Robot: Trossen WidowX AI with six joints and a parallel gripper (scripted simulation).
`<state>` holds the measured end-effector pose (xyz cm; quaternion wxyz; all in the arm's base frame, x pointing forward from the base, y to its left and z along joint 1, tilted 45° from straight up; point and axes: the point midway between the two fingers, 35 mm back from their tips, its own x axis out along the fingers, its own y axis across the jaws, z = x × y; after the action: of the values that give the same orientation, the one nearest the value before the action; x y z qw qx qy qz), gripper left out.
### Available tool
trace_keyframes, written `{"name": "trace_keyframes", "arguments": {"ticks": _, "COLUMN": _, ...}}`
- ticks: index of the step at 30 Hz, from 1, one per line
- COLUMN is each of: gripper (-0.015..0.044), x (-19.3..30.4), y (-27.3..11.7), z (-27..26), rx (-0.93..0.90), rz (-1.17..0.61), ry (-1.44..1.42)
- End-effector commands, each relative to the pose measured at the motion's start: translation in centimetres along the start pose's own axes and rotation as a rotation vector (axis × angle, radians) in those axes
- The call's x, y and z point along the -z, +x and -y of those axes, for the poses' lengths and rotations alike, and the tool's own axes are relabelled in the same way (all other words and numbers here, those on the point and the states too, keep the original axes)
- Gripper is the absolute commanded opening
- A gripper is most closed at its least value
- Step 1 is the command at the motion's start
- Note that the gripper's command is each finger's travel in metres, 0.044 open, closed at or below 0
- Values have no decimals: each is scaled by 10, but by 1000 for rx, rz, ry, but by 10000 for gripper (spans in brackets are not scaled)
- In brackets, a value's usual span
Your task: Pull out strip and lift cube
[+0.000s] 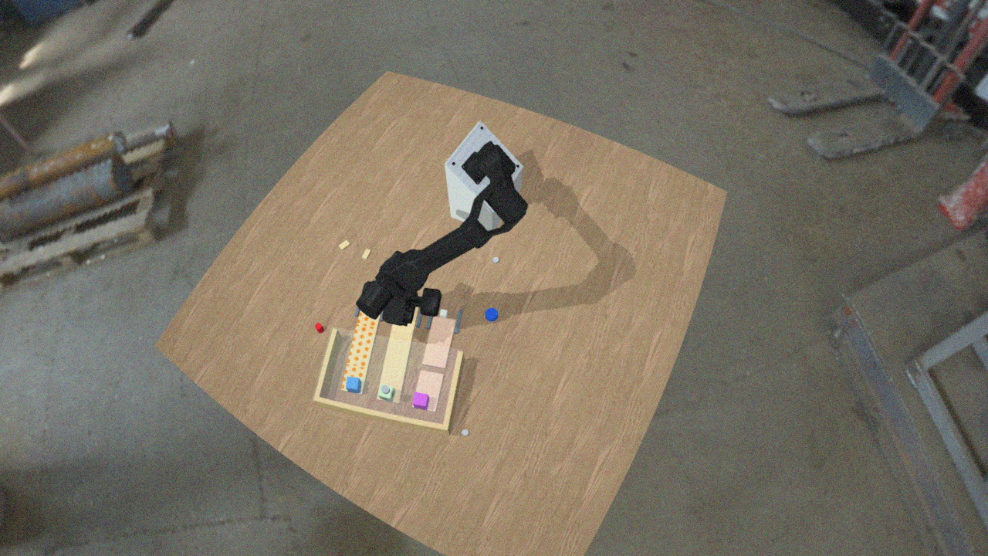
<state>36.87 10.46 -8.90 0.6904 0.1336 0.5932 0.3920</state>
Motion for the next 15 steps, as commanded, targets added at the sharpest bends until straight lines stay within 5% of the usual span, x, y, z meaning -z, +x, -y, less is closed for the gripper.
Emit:
{"name": "trace_keyframes", "arguments": {"ticks": 1, "gripper": 0, "x": 11, "y": 2, "z": 0, "rx": -5, "rz": -8, "ry": 5}}
{"name": "trace_keyframes", "arguments": {"ticks": 15, "gripper": 0, "x": 33, "y": 3, "z": -1, "rx": -5, "rz": -9, "ry": 5}}
